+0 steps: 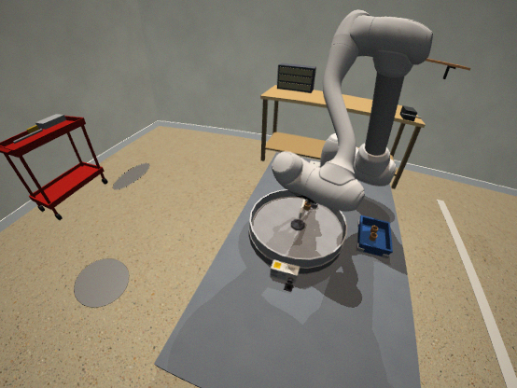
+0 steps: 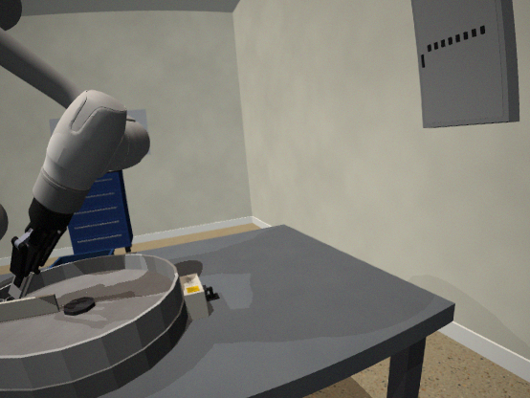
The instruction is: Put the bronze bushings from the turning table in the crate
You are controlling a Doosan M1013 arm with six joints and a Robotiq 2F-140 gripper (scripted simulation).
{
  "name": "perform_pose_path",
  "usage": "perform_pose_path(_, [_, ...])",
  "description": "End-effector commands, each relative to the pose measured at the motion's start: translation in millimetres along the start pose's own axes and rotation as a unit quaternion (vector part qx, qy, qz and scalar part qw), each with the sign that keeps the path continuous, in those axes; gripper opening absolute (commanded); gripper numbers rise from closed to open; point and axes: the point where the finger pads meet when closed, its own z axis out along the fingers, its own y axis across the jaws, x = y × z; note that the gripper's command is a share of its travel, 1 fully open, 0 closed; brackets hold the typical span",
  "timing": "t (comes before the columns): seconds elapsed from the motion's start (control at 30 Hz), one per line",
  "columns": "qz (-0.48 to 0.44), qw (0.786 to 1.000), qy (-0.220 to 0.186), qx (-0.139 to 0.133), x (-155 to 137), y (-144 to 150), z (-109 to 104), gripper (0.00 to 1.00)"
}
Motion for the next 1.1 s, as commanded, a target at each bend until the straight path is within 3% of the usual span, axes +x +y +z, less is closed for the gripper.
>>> perform_pose_path(0.0, [0.000,1.000,0.000,0.000,0.0,0.0,-0.1,0.06])
perform_pose_path(1.07, [0.000,1.000,0.000,0.000,-5.6,0.1,6.6,0.06])
